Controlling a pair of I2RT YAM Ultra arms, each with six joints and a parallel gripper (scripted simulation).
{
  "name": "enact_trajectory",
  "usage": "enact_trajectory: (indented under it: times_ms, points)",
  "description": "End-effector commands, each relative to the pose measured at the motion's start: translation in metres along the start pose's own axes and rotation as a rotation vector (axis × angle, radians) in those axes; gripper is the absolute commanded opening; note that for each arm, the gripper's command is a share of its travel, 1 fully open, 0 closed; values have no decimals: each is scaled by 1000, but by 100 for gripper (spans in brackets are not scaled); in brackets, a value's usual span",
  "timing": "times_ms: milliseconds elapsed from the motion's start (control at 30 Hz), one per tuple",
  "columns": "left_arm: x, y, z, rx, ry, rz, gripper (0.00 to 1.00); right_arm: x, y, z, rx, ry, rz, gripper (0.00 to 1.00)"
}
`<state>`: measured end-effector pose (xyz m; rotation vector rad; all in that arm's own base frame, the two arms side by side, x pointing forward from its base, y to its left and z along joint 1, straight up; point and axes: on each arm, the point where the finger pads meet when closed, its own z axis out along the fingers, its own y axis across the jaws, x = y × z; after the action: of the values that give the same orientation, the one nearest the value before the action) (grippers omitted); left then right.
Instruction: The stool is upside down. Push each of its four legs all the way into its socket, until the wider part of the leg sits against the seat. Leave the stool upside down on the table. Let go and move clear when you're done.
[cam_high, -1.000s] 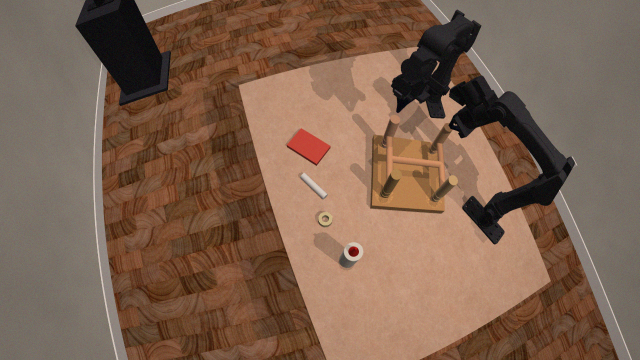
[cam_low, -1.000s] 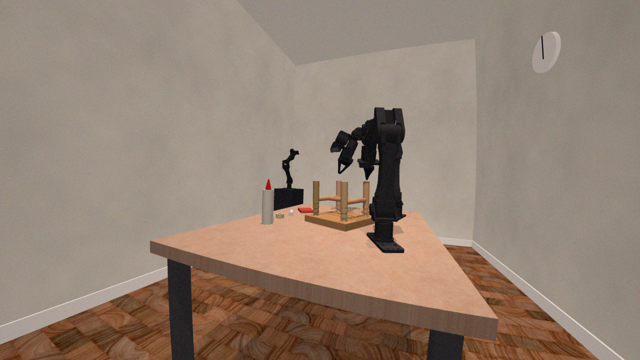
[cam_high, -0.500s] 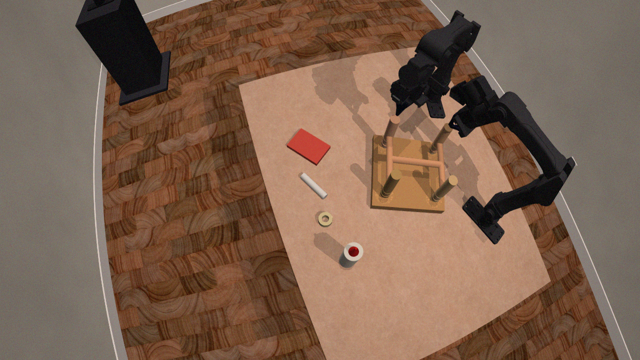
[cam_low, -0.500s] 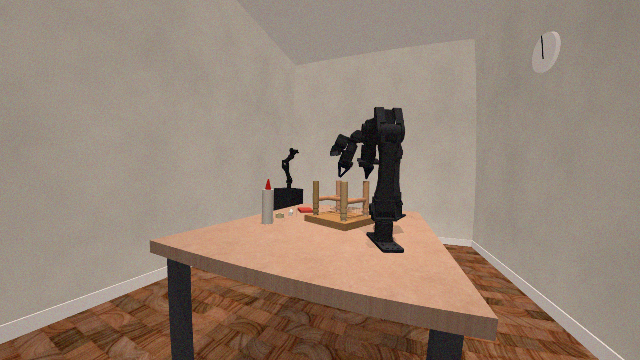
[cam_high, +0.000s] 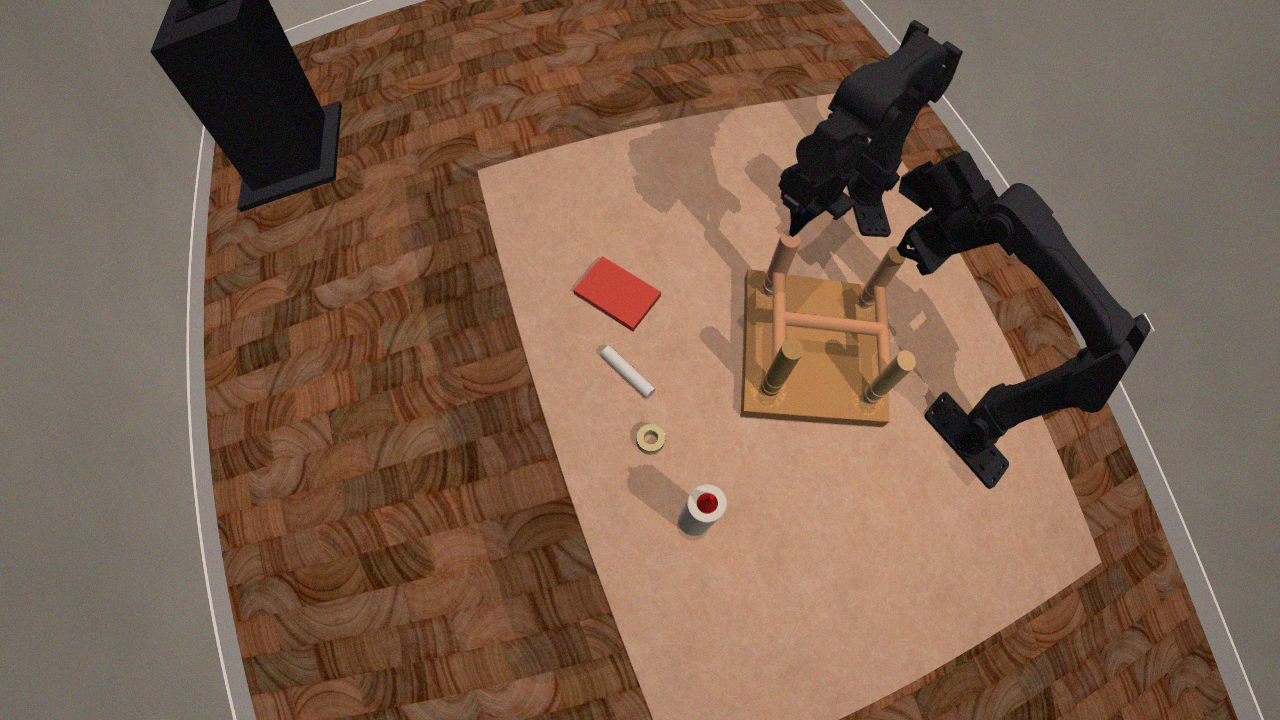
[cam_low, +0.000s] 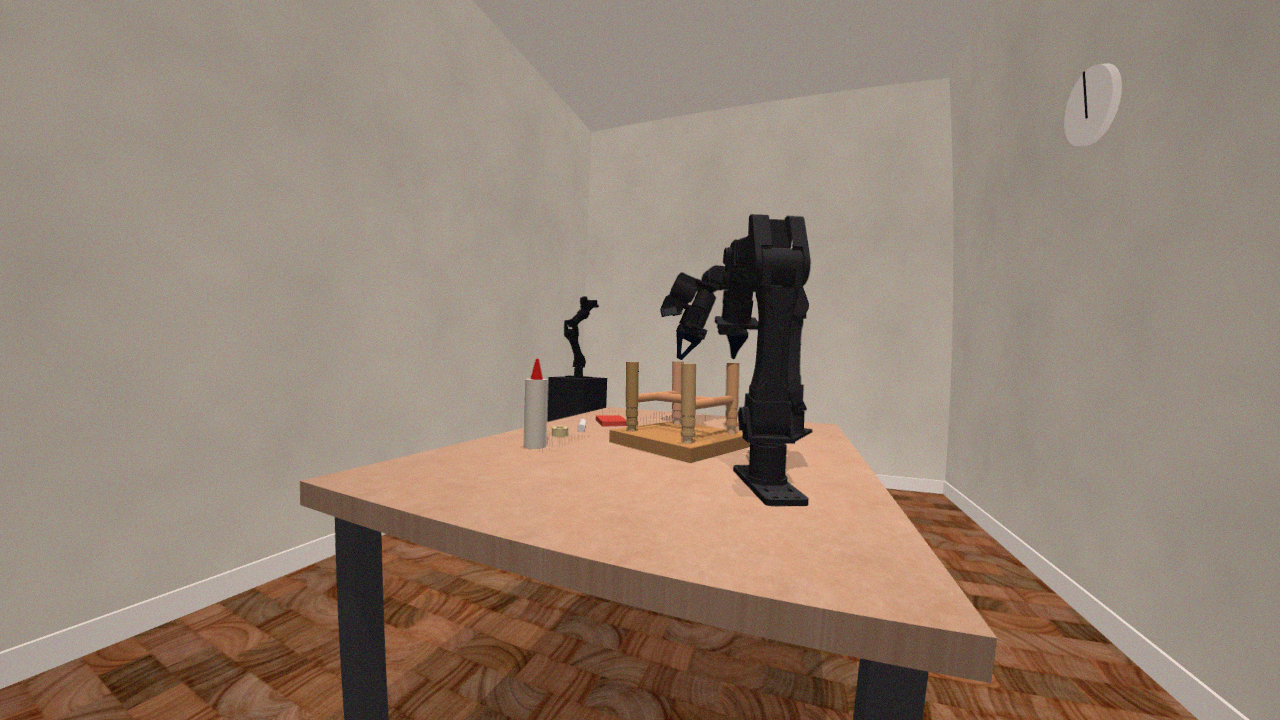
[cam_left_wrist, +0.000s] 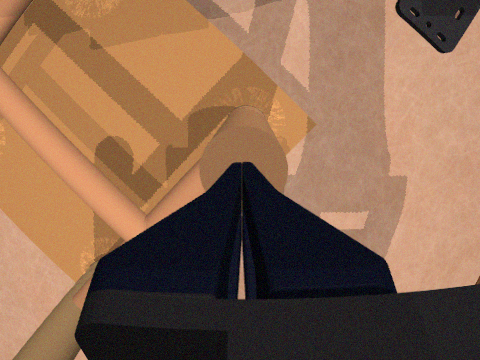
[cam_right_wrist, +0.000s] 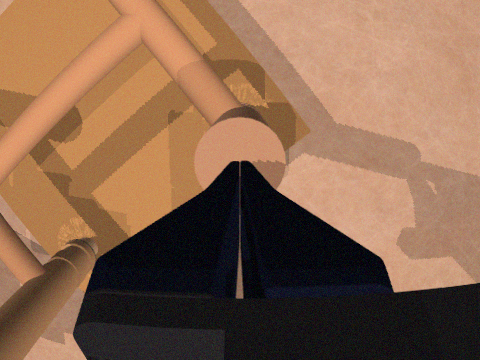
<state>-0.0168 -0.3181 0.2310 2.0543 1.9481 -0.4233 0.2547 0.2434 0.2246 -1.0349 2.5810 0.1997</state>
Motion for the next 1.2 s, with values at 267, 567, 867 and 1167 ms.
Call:
enact_trajectory:
  times_ms: [267,567,867,1167]
  points:
    - [13,0,12,0,62,0,0,7,0,10,-1,29,-1,0]
    - [18,0,18,3,75,0,0,17,-1,20,6,59,-1,0]
    - [36,0,29,-2,151,1,0,37,0,31,2,150,0,0]
    - [59,2,45,2,250,2,0,59,2,46,0,255,1,0]
